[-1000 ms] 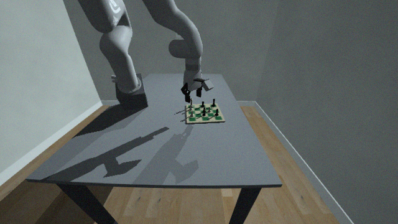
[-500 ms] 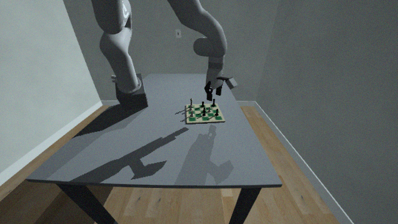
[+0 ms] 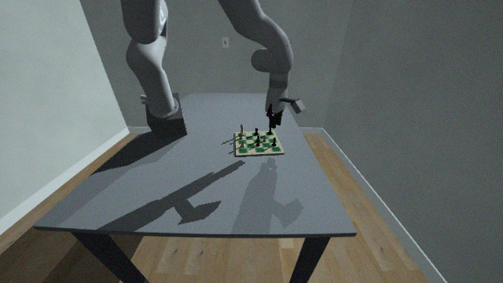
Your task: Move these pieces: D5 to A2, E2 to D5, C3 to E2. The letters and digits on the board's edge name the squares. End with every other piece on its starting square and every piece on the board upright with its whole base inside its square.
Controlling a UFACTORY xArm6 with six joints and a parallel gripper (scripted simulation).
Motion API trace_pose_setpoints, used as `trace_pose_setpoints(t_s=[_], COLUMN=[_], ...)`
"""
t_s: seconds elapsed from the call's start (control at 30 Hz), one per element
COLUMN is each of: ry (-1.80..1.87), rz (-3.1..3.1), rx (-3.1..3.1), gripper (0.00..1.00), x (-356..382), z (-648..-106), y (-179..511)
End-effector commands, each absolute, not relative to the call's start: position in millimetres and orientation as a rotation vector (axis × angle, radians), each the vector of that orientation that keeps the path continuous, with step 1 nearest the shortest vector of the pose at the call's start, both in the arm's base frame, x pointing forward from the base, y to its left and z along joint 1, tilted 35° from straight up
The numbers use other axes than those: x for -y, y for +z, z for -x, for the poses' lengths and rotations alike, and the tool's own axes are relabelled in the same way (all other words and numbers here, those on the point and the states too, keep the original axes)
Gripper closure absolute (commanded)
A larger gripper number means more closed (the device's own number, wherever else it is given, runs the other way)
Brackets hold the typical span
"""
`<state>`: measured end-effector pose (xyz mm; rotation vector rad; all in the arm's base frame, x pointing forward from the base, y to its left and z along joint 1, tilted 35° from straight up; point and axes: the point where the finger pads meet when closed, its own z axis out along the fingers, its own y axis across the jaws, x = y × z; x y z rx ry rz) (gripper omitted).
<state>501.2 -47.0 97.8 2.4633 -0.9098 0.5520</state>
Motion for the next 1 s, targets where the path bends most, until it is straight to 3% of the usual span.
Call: trace_pose_setpoints(t_s=[0.0, 0.97], ry=[0.556, 0.557], rz=[-2.464, -2.464], rx=[0.910, 0.910], gripper=[0.63, 0.63], x=[46.2, 47.9], z=[-502.7, -503.4], y=[99.1, 96.7])
